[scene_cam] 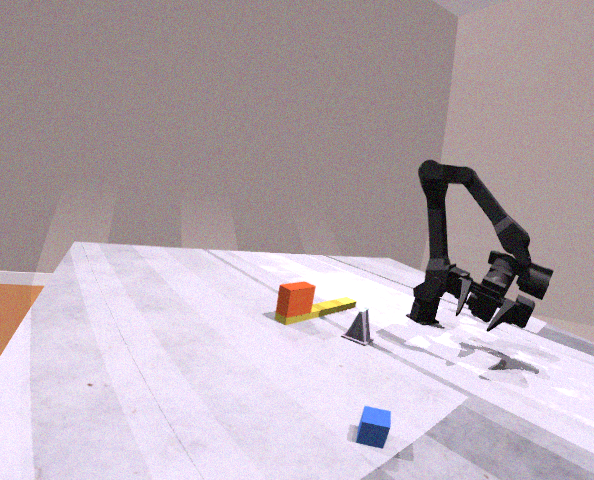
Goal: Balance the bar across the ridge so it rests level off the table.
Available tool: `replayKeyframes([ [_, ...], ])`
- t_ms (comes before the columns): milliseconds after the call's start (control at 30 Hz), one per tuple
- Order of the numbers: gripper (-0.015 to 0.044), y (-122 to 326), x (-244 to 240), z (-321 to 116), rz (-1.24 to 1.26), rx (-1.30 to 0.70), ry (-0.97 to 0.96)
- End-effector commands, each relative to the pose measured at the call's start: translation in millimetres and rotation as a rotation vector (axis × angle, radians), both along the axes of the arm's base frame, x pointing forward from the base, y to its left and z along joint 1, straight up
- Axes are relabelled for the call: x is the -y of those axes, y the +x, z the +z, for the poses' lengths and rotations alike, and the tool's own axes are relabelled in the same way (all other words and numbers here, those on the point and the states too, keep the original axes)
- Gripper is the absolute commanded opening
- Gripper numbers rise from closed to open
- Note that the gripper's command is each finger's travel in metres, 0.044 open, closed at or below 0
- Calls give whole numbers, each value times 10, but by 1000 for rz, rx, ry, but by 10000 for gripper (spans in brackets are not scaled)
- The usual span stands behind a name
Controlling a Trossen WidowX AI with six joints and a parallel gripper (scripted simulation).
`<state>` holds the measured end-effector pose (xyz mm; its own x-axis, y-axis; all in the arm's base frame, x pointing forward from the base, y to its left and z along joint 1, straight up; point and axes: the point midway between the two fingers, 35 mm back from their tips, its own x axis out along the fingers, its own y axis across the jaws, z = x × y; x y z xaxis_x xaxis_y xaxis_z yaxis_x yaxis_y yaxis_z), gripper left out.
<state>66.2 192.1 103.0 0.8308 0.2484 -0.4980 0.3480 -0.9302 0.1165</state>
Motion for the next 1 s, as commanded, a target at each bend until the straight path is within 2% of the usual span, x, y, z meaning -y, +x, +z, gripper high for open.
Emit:
replayKeyframes([
  [0,315,59,-8,15,-96,-46,72],
  [967,315,648,199,54,-995,-254,727],
])
